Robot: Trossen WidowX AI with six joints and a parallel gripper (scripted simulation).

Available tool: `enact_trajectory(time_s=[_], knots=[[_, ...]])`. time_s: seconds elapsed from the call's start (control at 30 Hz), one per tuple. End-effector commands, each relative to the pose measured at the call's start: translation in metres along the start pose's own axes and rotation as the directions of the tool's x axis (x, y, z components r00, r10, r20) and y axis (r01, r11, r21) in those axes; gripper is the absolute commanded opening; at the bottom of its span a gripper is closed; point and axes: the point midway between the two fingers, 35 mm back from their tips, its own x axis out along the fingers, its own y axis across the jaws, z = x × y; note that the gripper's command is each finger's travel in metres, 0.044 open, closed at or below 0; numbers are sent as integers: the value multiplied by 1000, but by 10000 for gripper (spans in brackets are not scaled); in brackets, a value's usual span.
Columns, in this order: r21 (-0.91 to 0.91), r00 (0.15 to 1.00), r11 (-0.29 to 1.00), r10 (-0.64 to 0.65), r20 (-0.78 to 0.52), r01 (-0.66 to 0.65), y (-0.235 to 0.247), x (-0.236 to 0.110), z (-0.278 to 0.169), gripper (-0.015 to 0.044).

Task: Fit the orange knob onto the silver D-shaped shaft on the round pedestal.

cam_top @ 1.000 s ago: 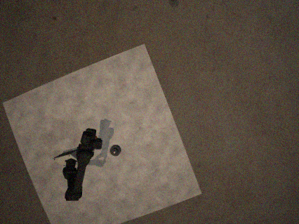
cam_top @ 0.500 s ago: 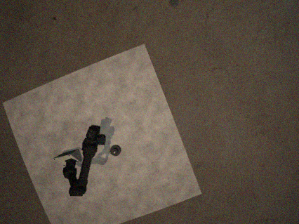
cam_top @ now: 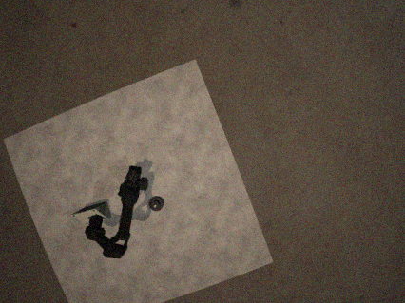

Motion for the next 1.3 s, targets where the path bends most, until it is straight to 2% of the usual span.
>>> enact_trajectory(time_s=[0.0,0.07,0.37,0.9,0.97,1.13,1.17,1.27], knots=[[-3,1000,1000,3,11,-3,0,3,0,0],[-3,1000,1000,3,11,-3,0,3,-1,0],[1,1000,1000,4,4,-4,0,1,-1,236],[1,1000,1000,4,4,-4,0,1,-1,240],[0,1000,1000,5,4,-5,1,-9,0,292],[-4,1000,1000,6,9,-6,1,-77,-2,424],[-4,1000,1000,6,9,-5,1,-80,-2,440],[-4,1000,1000,6,9,-5,1,-80,-2,440]])
